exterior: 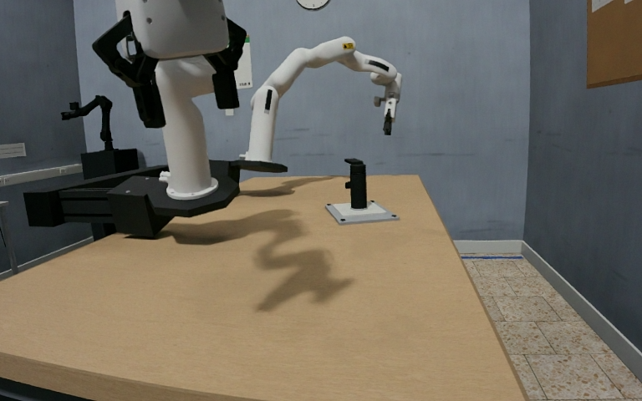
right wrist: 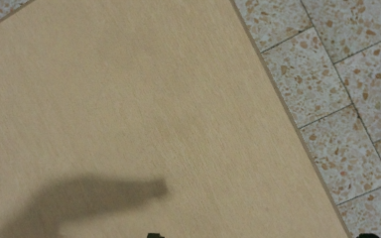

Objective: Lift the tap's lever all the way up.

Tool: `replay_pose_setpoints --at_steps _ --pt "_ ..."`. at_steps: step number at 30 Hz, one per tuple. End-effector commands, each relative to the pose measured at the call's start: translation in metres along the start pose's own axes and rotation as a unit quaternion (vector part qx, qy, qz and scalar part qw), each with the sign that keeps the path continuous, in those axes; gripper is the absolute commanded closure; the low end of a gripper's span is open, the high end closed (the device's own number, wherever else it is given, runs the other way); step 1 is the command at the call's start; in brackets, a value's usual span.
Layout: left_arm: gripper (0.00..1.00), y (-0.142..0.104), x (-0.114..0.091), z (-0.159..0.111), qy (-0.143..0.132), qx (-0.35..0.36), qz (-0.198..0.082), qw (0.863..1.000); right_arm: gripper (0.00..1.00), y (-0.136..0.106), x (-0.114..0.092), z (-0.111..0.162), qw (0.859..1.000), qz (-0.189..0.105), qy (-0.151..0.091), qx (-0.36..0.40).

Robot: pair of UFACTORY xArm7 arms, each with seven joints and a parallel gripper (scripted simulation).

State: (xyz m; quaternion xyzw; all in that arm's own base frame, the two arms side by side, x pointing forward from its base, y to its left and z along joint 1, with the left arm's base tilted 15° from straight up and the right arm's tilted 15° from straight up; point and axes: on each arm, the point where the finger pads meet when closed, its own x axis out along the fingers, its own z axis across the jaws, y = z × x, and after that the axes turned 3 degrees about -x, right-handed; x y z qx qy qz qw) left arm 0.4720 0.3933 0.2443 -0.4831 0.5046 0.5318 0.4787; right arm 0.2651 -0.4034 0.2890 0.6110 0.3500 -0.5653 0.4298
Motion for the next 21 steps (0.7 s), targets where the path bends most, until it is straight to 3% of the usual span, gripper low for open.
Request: replay_pose_setpoints --at_steps 1,3,12,15,17,21 --pt "0.00 -0.001 -0.003 0.000 -0.002 0.000 -0.002 1.000 0.00 -0.022 -0.013 0.018 0.998 0.005 -0.014 0.057" --pt "0.00 -0.001 -0.003 0.000 -0.002 0.000 -0.002 1.000 0.00 -0.022 -0.013 0.018 0.998 0.005 -0.014 0.057" --pt "0.00 -0.001 -0.003 0.000 -0.002 0.000 -0.002 1.000 0.00 -0.062 -0.030 0.044 0.988 0.010 -0.032 0.151" --pt "0.00 -0.001 -0.003 0.000 -0.002 0.000 -0.002 1.000 0.00 -0.062 -0.030 0.044 0.988 0.010 -0.032 0.151" --pt "0.00 -0.001 -0.003 0.000 -0.002 0.000 -0.002 1.000 0.00 -0.081 -0.038 0.054 0.980 0.013 -0.040 0.195" --pt "0.00 -0.001 -0.003 0.000 -0.002 0.000 -0.002 1.000 0.00 -0.091 -0.042 0.059 0.975 0.014 -0.044 0.216"
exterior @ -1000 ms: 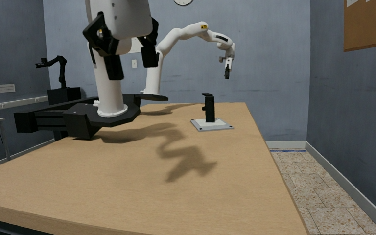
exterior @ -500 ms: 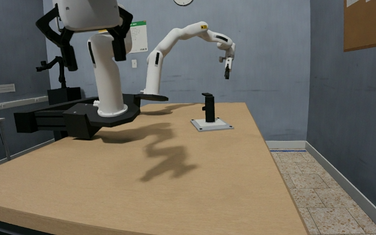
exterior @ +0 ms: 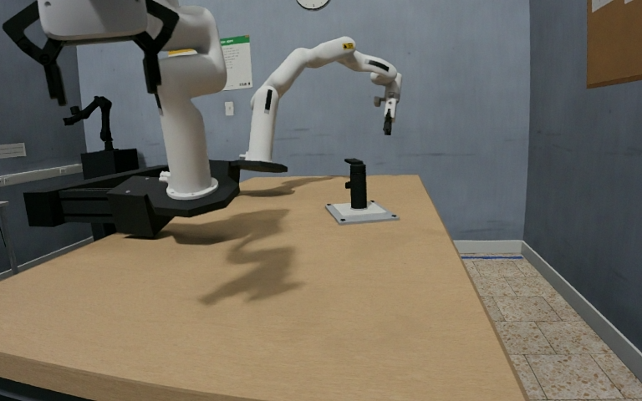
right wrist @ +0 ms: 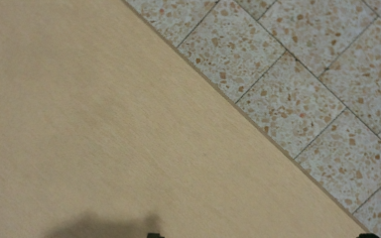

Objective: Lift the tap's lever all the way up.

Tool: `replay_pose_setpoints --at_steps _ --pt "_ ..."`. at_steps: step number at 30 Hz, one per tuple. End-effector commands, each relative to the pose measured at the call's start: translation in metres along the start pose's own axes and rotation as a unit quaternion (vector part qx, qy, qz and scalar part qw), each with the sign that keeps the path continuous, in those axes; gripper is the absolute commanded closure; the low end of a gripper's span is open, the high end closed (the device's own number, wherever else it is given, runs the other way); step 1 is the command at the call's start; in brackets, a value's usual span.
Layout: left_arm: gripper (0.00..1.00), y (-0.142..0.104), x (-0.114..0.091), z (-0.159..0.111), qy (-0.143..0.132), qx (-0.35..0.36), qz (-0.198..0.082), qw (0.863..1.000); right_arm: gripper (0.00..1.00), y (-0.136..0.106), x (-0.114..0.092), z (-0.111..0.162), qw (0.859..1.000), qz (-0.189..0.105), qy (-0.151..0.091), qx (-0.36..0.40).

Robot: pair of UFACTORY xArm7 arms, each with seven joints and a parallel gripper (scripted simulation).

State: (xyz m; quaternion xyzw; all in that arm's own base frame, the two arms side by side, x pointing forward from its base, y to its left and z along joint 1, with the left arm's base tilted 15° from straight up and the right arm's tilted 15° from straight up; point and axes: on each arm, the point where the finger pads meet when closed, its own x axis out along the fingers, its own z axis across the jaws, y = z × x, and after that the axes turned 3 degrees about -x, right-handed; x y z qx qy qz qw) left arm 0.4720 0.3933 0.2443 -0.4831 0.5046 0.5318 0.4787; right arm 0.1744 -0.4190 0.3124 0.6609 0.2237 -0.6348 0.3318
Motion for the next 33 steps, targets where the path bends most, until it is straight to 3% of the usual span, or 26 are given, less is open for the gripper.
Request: replay_pose_setpoints --at_steps 1,15,33 --pt "0.00 -0.001 -0.003 0.000 -0.002 0.000 -0.002 1.000 0.00 -0.012 -0.009 0.015 0.999 0.005 -0.010 0.040" --pt "0.00 -0.001 -0.003 0.000 -0.002 0.000 -0.002 1.000 0.00 -0.053 -0.026 0.052 0.987 0.014 -0.031 0.154" --pt "0.00 -0.001 -0.003 0.000 -0.002 0.000 -0.002 1.000 0.00 -0.105 -0.045 0.086 0.956 0.027 -0.054 0.287"
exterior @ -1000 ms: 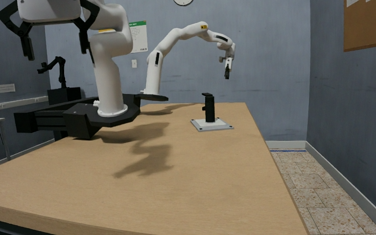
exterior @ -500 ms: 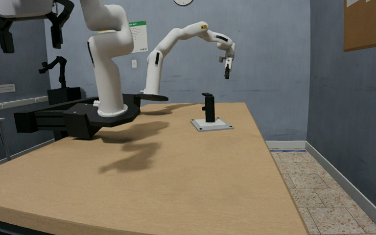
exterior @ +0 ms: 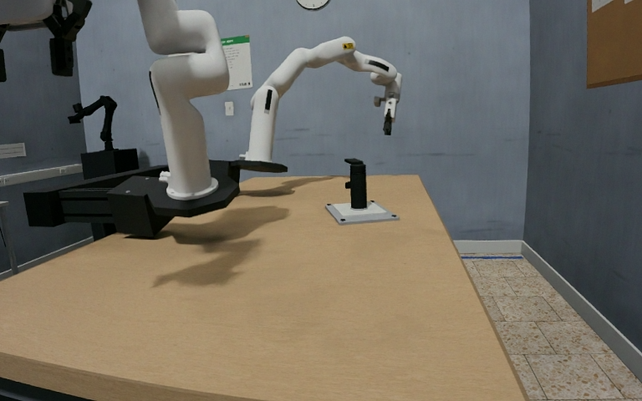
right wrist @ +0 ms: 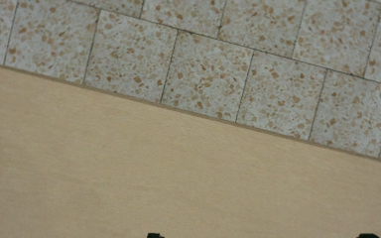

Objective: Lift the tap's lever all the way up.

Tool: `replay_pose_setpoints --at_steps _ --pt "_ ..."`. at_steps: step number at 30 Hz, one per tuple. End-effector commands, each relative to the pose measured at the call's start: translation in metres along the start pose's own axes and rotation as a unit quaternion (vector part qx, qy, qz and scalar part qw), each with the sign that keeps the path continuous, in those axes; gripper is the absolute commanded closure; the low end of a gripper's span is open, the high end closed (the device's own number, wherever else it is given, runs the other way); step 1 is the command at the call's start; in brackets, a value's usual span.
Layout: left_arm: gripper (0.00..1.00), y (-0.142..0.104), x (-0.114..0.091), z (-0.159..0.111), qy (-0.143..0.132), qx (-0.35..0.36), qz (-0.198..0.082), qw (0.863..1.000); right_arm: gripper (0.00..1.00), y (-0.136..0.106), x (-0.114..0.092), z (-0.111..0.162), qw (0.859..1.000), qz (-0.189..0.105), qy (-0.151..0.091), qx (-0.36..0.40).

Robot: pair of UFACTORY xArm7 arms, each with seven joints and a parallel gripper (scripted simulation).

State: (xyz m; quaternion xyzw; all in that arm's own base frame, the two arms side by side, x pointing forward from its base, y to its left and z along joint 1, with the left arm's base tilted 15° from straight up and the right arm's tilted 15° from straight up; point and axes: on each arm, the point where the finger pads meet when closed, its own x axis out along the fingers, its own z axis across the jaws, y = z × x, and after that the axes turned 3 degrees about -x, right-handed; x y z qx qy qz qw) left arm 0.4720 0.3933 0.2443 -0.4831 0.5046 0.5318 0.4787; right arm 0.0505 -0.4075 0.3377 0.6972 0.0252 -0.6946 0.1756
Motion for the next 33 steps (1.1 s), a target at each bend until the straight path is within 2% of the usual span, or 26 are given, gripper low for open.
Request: replay_pose_setpoints --at_steps 1,10,29,32,33 --pt "0.00 -0.001 -0.003 0.000 -0.002 0.000 -0.002 1.000 0.00 -0.009 -0.007 0.018 0.999 0.007 -0.008 0.043" --pt "0.00 -0.001 -0.003 0.000 -0.002 0.000 -0.002 1.000 0.00 -0.023 -0.014 0.039 0.995 0.013 -0.017 0.100" --pt "0.00 -0.003 -0.002 -0.003 -0.002 0.003 -0.002 1.000 0.00 -0.027 -0.015 0.045 0.993 0.015 -0.020 0.115" --pt "0.00 -0.021 0.007 -0.039 -0.004 0.029 0.002 1.000 0.00 -0.027 -0.015 0.045 0.993 0.015 -0.020 0.115" --pt "0.00 -0.022 0.007 -0.041 -0.004 0.031 0.003 1.000 0.00 -0.027 -0.015 0.045 0.993 0.015 -0.020 0.115"
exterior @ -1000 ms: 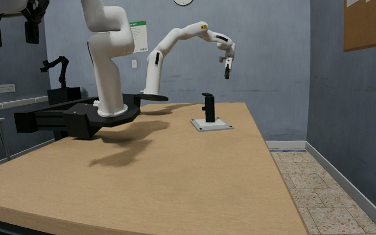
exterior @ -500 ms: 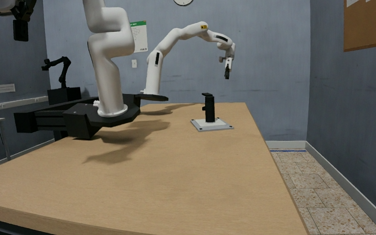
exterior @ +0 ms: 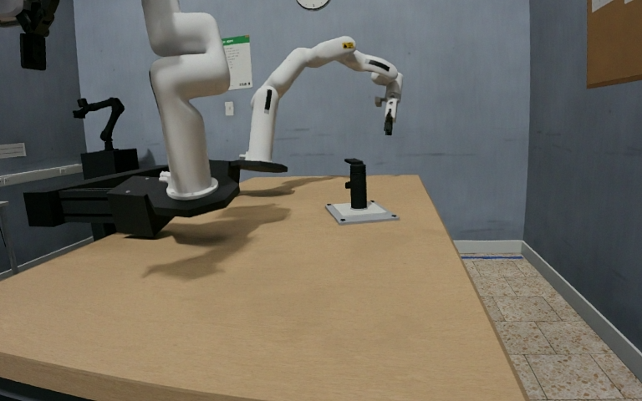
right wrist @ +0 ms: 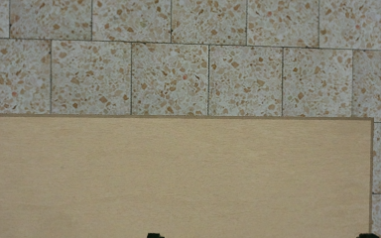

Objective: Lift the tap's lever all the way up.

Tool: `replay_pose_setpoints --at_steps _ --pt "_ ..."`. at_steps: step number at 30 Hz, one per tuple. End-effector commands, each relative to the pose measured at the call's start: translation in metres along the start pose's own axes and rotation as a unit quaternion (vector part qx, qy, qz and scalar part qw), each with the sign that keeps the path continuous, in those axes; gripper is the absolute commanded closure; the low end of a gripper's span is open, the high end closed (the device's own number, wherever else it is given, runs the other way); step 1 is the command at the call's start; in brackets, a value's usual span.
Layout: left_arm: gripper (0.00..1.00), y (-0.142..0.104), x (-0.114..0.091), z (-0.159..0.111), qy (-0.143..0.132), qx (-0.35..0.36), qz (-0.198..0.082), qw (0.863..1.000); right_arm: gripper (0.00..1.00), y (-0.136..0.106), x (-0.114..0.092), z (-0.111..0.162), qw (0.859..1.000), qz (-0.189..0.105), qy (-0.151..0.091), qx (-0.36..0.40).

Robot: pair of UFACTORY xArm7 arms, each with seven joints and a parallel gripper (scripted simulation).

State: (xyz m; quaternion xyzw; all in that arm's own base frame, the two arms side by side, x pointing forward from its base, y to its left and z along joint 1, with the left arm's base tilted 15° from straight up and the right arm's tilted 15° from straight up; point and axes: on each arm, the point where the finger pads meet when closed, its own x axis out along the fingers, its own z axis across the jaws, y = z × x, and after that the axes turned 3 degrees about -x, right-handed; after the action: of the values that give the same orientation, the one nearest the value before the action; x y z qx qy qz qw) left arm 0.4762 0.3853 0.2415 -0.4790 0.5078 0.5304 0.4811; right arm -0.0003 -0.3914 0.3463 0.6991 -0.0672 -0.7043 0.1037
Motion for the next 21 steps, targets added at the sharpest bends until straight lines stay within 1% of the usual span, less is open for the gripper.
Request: replay_pose_setpoints --at_steps 1,11,13,14,17,21 --pt "0.00 -0.020 0.006 -0.037 -0.003 0.028 0.001 1.000 0.00 0.001 -0.002 0.000 1.000 0.002 0.000 0.000" --pt "0.00 -0.048 0.022 -0.109 -0.011 0.081 0.009 0.997 0.00 0.001 -0.002 0.000 1.000 0.002 0.000 0.000" --pt "0.00 -0.048 0.022 -0.109 -0.011 0.081 0.009 0.997 0.00 0.001 -0.002 0.000 1.000 0.002 0.000 0.000" --pt "0.00 -0.054 0.026 -0.130 -0.014 0.097 0.011 0.995 0.00 0.001 -0.002 0.000 1.000 0.002 0.000 0.000" --pt "0.00 -0.058 0.030 -0.146 -0.016 0.109 0.012 0.994 0.00 0.001 -0.002 0.000 1.000 0.002 0.000 0.000" --pt "0.00 -0.064 0.036 -0.177 -0.021 0.132 0.014 0.991 0.00 0.001 -0.002 0.000 1.000 0.002 0.000 0.000"
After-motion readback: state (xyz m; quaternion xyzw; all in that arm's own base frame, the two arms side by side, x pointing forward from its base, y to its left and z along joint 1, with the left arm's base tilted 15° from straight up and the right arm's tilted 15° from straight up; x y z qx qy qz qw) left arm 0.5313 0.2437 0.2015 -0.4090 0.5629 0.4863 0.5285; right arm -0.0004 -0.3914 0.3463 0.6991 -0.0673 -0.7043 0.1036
